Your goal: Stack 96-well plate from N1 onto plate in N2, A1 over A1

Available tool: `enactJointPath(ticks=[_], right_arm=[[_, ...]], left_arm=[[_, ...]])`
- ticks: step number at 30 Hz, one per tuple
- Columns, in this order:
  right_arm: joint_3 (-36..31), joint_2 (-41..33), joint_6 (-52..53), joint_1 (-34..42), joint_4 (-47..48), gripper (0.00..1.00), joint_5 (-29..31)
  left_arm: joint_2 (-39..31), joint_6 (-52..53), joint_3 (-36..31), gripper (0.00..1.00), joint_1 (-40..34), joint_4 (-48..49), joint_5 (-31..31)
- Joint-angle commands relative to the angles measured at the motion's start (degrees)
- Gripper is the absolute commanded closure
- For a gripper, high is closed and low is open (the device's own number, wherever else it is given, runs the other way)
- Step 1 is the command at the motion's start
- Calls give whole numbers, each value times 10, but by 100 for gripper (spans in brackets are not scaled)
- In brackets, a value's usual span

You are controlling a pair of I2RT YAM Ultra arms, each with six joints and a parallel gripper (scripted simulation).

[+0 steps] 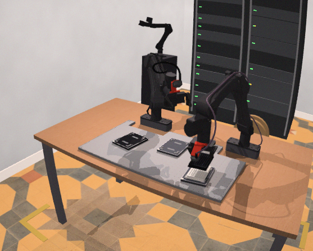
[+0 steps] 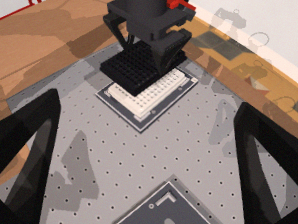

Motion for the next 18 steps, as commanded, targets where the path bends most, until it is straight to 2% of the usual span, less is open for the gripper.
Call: enactJointPath(ticks=[1,5,9,18], right_arm=[[-5,7,-3,-5,24,0,-4],[-5,7,-3,-5,24,0,-4],[-5,7,-3,-5,24,0,-4],[1,2,-1,-2,25,0,-1]], left_arm=[[5,-9,26,21,-2,-9,-3],[11,-9,37,21,-2,14,-2],[22,-9,3,21,-2,53,0],[24,-9,-4,21,-2,45,0]])
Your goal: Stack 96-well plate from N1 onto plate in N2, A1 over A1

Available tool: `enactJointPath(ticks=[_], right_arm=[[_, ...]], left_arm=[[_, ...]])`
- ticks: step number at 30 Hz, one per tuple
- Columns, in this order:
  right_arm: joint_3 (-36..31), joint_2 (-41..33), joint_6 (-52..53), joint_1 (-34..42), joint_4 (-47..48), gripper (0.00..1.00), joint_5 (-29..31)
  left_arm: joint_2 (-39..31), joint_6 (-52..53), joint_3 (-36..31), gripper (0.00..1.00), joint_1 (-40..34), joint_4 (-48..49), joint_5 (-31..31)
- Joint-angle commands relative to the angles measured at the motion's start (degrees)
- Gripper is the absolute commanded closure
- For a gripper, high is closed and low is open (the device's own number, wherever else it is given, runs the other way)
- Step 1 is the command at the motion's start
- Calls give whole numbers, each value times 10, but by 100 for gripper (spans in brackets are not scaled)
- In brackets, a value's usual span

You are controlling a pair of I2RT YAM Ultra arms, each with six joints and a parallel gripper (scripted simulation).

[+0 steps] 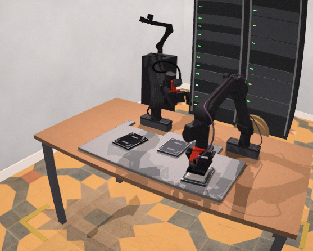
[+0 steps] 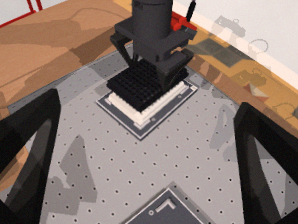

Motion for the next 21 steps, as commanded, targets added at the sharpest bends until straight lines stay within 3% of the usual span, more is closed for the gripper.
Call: enactJointPath(ticks=[1,21], right_arm=[[1,2,-1,-2,9,0,-1],[1,2,-1,-2,9,0,-1]], left_arm=[[-7,-5,3,21,-2,8,0],[-7,-10,-50,21,-2,79,0]])
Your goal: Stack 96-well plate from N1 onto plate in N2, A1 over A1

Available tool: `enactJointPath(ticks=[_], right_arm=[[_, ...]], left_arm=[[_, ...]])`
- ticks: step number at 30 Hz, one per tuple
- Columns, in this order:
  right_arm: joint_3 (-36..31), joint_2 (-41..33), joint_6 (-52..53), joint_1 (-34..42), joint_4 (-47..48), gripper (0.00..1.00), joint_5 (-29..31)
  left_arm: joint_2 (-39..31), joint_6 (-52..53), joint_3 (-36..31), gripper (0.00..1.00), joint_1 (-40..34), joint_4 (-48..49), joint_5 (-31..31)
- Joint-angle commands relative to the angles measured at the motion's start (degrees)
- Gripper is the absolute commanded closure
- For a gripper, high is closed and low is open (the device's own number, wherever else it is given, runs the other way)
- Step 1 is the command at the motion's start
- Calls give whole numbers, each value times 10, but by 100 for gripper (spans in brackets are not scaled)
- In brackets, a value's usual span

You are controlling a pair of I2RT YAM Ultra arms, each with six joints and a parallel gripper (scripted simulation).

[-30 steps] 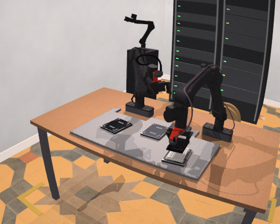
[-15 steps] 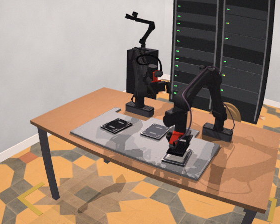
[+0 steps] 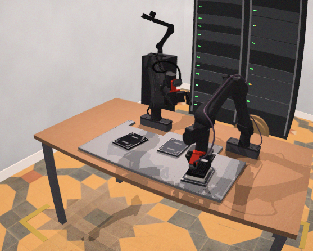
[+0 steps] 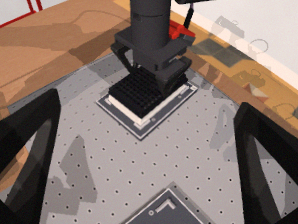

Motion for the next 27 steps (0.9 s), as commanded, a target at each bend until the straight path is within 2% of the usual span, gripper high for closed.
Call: enactJointPath(ticks=[1,15,19,27], right_arm=[[1,2,-1,-2,9,0,-1],[1,2,-1,-2,9,0,-1],[1,2,-1,-2,9,0,-1],[1,2,-1,-2,9,0,-1]], left_arm=[[-5,-6,-17,21,-3,32,0],[-2,-9,-55,21,-6,64,-7],[-4,-4,-12,21,-2,19,-5],[-4,-4,-10,21,-1,17,-5]])
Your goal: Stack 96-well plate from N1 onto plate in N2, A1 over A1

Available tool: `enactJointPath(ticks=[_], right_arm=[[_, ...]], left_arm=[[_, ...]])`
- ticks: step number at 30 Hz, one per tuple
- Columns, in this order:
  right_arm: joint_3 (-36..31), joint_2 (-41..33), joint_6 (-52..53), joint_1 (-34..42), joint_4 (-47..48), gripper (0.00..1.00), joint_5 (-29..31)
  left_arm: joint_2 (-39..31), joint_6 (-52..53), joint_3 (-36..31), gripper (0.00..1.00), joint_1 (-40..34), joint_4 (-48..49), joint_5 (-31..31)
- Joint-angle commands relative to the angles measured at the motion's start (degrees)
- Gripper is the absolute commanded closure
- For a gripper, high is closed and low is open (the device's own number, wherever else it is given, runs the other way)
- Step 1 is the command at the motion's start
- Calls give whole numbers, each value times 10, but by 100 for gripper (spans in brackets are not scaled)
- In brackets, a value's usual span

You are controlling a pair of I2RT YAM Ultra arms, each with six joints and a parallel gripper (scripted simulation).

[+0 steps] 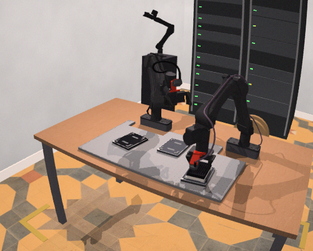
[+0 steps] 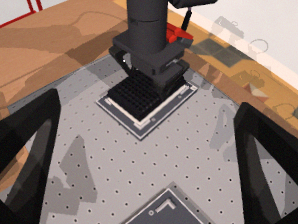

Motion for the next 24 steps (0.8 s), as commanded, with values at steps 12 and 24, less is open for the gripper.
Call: enactJointPath(ticks=[12,24], right_arm=[[1,2,-1,-2,9,0,-1],[1,2,-1,-2,9,0,-1]], left_arm=[[7,5,11,21,4,17,7],[16,6,-23,21,6,26,5]])
